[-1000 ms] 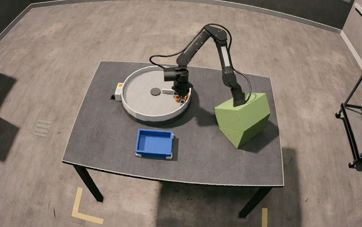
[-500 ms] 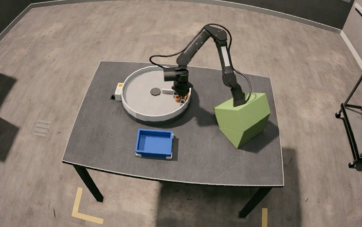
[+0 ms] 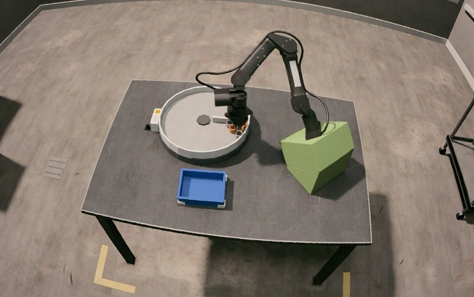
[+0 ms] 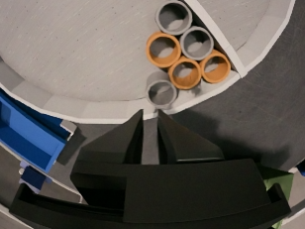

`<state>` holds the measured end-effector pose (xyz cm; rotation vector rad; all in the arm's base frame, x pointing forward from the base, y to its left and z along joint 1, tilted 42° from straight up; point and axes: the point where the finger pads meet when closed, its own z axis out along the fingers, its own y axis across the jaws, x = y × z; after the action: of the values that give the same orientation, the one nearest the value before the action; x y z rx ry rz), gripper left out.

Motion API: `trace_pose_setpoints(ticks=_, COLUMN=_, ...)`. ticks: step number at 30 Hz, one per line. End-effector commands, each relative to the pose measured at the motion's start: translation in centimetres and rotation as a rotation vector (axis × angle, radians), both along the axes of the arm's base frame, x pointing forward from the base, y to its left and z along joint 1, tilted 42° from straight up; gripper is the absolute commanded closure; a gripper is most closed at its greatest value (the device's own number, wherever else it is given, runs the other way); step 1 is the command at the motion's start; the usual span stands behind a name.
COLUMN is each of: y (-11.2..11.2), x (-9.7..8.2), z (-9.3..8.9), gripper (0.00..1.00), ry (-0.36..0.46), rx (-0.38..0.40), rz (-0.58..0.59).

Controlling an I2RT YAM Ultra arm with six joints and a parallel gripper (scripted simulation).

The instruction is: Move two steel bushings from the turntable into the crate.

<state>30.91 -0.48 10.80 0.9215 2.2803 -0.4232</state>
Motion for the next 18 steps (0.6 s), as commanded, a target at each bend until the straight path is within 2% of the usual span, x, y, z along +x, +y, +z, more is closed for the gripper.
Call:
trace_pose_setpoints(ticks=1, y=0.11, x=0.07, z=0.32, gripper=0.87, ry=-0.016, rx=0.001, rz=0.003)
trace_pose_setpoints(ticks=8, y=0.33, x=0.73, z=0.67, gripper=0.87, ry=-0.022, rx=0.003, rz=0.003)
trace_pose_setpoints(ticks=18, y=0.32, x=0.74, z=0.55, gripper=0.87, ry=-0.017, rx=0.001, rz=0.003)
